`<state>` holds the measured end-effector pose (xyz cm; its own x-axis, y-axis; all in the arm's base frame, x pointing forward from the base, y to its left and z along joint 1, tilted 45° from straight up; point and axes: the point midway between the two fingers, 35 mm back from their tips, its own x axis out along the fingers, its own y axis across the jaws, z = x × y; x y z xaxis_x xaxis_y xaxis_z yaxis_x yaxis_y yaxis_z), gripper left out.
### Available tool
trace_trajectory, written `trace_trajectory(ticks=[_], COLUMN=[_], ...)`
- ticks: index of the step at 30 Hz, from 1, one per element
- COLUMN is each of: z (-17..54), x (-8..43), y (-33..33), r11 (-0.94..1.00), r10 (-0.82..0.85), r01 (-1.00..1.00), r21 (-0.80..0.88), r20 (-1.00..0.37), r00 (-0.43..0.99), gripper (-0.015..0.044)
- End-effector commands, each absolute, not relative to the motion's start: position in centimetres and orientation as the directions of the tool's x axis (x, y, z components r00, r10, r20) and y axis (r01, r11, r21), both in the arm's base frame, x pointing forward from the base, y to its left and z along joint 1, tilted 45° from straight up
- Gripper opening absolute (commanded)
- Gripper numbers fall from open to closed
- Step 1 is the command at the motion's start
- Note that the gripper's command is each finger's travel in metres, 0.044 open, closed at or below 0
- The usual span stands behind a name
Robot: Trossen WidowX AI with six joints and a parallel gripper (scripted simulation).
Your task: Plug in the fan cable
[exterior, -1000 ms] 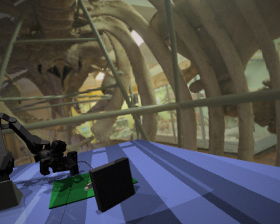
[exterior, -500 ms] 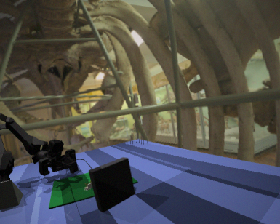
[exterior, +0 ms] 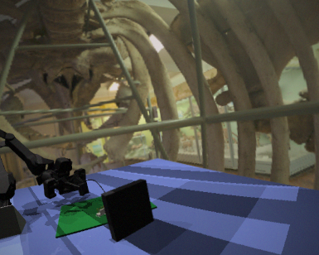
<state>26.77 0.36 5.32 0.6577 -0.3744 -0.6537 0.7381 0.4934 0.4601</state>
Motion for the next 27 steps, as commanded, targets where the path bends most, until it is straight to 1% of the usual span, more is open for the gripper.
trace_trajectory(ticks=[1,27], z=[5.3,3.8], x=[26.8,26.9], y=[0.4,2.0], r11=[0.496,0.493], r10=[-0.372,-0.374], r01=[0.737,0.738], r21=[0.459,0.46], r20=[-0.655,-0.655], r00=[0.658,0.657], gripper=[0.0,0.0])
